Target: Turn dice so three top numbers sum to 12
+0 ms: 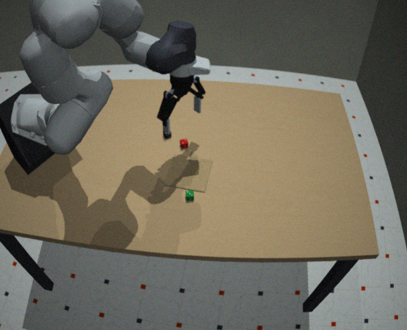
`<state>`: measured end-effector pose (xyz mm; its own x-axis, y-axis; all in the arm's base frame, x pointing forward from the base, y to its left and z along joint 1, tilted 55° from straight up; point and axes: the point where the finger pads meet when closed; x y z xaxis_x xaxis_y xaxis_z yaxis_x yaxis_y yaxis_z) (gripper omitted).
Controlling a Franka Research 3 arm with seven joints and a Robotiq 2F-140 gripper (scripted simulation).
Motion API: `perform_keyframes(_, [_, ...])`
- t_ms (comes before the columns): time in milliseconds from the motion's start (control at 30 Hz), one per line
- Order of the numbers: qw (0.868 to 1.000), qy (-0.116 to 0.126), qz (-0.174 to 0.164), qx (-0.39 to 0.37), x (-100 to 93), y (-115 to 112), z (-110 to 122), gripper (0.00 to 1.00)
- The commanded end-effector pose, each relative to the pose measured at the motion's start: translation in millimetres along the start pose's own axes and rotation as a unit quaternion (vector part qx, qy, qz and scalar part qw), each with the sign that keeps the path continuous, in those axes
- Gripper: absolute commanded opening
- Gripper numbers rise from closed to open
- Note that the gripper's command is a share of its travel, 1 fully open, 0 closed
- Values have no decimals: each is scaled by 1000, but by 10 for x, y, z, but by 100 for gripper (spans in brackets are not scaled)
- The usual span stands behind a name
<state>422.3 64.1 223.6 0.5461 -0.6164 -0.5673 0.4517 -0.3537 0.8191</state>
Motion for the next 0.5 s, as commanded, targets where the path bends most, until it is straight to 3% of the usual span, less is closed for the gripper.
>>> perform_keyframes(0, [997, 5, 1, -83, -3, 20, -28, 100])
perform_keyframes(367, [984, 5, 2, -179, 42, 18, -31, 100])
perform_keyframes(467, [974, 5, 2, -227, 65, 16, -33, 100])
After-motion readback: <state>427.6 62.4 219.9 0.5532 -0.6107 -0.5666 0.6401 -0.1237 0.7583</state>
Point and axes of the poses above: the point where the finger pads meet when closed, its own x axis out along the fingers, its own z axis across the jaws, y = z × x, and after that the axes turned 7 degrees about -x, right-handed
